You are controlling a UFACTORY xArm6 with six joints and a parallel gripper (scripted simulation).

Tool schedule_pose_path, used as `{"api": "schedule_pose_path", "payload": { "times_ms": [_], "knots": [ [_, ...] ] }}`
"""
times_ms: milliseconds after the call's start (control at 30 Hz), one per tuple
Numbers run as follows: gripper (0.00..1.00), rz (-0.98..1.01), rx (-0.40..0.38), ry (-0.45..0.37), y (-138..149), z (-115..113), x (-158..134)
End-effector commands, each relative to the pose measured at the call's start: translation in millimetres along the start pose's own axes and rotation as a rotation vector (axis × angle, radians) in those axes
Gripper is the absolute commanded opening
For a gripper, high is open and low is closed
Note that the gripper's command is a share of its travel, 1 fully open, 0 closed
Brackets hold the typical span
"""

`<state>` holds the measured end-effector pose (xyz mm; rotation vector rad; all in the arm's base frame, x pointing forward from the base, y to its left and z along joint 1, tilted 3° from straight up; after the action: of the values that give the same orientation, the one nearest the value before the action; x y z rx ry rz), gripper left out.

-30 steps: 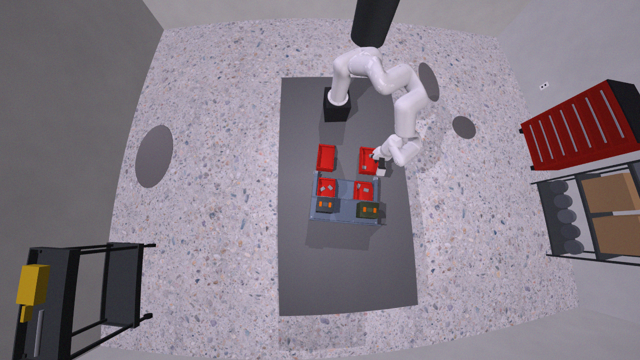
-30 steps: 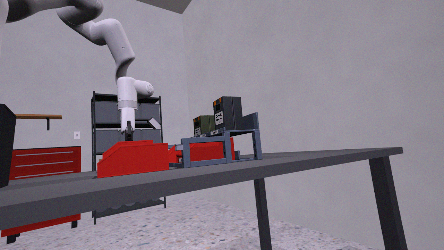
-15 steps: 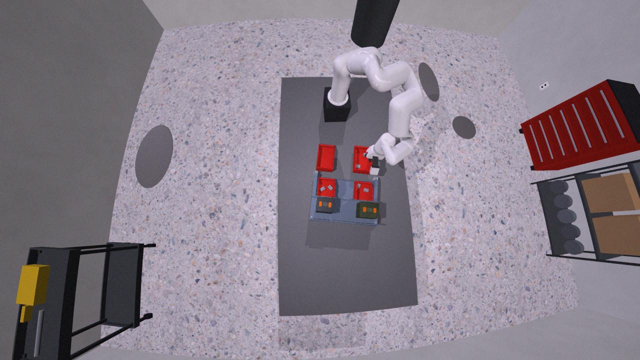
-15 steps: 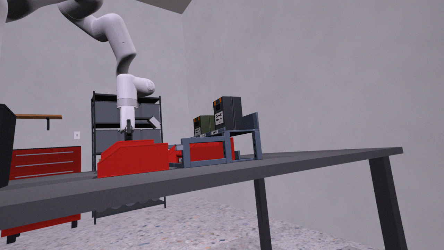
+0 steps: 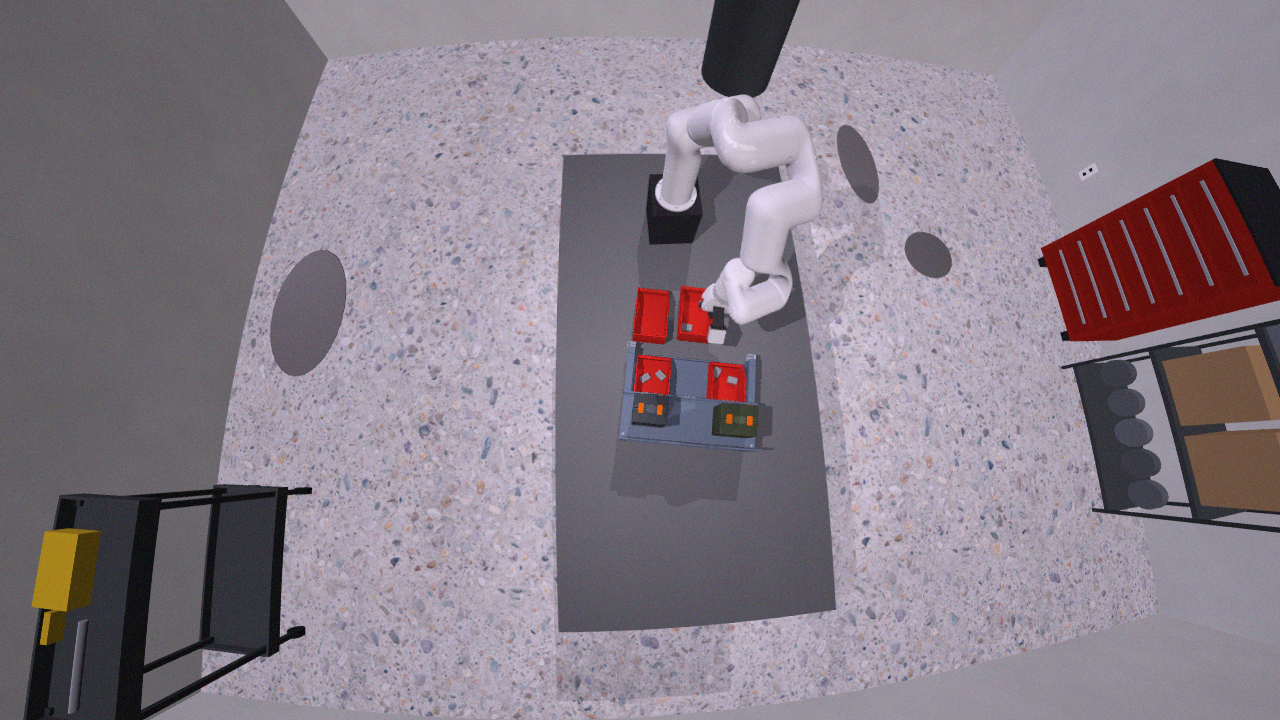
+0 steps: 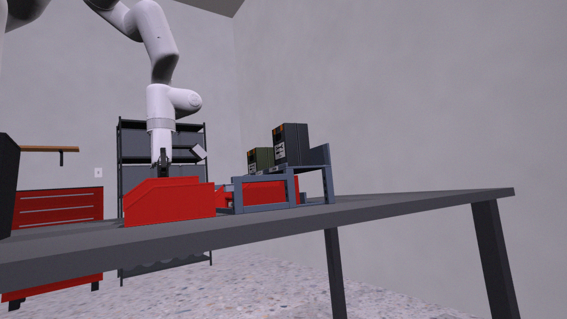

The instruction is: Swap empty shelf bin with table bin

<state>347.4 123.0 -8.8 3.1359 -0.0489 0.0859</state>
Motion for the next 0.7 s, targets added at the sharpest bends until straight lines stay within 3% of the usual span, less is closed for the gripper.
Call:
{"api": "schedule_pose_path", "payload": {
  "times_ms": [0, 467, 667],
  "knots": [
    [0.00, -0.002, 0.010, 0.003, 7.5, -0.9, 1.3],
    [0.00, -0.002, 0.010, 0.003, 7.7, -0.9, 3.7],
    [0.00, -0.002, 0.010, 0.003, 9.6, -0.5, 28.9]
  ]
}}
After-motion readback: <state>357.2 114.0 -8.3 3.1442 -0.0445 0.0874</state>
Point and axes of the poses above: the point where the finger pads meet when closed, its own z axis out along the fingers, its own y axis across the jaws, x = y × z, the point moved 7 cm from there along -z, back along the fingers, and after that the axes turned 3 degrees about -z, right-handed, at the moved point
